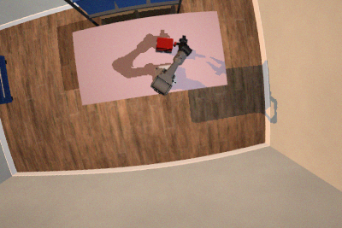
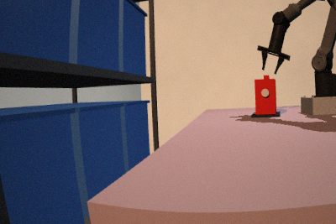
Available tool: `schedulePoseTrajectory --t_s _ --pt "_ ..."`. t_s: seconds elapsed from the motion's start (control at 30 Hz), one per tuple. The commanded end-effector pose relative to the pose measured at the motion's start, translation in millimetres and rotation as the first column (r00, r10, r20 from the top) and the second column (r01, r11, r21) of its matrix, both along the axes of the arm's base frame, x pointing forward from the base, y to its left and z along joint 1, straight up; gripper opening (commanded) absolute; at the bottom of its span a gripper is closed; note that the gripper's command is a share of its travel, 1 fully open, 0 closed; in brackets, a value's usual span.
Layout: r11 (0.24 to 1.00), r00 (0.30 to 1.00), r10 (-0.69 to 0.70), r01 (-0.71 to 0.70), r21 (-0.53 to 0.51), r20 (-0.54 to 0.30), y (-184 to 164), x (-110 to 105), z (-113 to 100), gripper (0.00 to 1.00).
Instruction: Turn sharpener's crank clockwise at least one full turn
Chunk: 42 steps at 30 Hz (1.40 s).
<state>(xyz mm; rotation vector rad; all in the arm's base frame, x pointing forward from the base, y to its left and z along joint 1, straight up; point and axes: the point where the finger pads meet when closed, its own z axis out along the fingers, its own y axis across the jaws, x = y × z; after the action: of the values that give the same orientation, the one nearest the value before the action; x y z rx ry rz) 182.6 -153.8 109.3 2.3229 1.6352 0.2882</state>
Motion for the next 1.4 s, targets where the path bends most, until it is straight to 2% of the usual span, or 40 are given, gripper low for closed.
schedulePoseTrajectory --t_s 0.0,0.67,1.37 --pt "1.000 1.000 0.001 -0.001 0.000 0.000 0.4 0.0 0.1 0.69" --pt "1.000 1.000 0.001 -0.001 0.000 0.000 0.6 0.0 0.1 0.69" --pt "1.000 1.000 0.002 -0.002 0.004 -0.002 -1.6 8.0 -25.0 0.69"
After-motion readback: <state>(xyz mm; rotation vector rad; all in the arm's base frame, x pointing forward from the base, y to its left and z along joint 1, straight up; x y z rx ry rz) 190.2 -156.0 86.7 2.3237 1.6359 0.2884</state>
